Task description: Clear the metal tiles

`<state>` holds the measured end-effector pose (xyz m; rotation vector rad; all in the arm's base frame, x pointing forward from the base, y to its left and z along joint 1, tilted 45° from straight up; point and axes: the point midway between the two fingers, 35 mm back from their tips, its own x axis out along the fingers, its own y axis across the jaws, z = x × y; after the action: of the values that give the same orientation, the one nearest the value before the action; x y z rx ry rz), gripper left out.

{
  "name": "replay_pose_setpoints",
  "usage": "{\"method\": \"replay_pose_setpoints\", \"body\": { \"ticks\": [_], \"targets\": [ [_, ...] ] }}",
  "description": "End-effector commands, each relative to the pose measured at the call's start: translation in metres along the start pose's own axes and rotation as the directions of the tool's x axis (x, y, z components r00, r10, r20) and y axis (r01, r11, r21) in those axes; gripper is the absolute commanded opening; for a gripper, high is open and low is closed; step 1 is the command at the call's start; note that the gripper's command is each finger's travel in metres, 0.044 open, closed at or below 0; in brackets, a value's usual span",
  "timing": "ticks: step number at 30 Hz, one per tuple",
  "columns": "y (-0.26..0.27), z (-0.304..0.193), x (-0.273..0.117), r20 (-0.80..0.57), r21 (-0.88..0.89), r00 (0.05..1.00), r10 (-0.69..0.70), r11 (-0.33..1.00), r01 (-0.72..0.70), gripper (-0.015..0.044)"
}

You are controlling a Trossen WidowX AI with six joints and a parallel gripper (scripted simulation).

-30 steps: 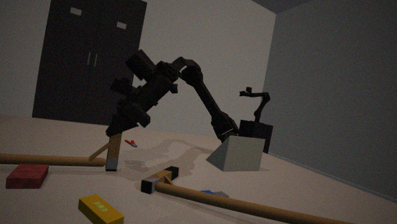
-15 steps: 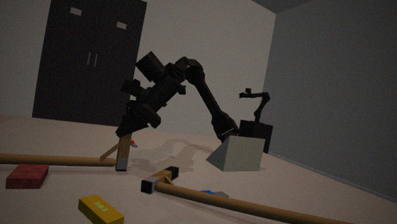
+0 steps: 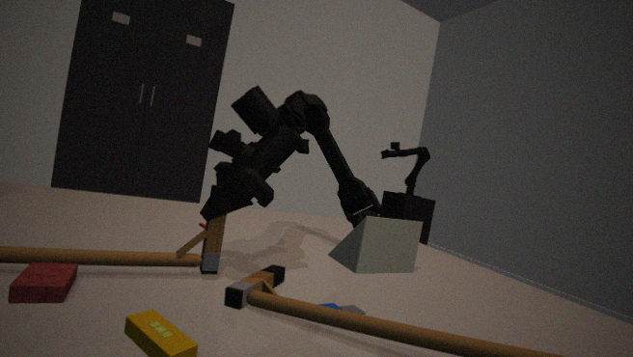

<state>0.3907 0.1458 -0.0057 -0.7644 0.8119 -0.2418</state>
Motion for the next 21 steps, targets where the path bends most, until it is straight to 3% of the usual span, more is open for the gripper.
{"method": "replay_pose_setpoints", "body": {
  "ticks": [1, 21],
  "targets": [
    [0.000, -0.004, -0.006, 0.008, 0.007, 1.000, 0.000, 1.000, 0.000, 0.0000],
    [-0.003, -0.032, -0.023, 0.011, 0.005, 1.000, -0.001, 1.000, 0.001, 0.0000]
  ]
}}
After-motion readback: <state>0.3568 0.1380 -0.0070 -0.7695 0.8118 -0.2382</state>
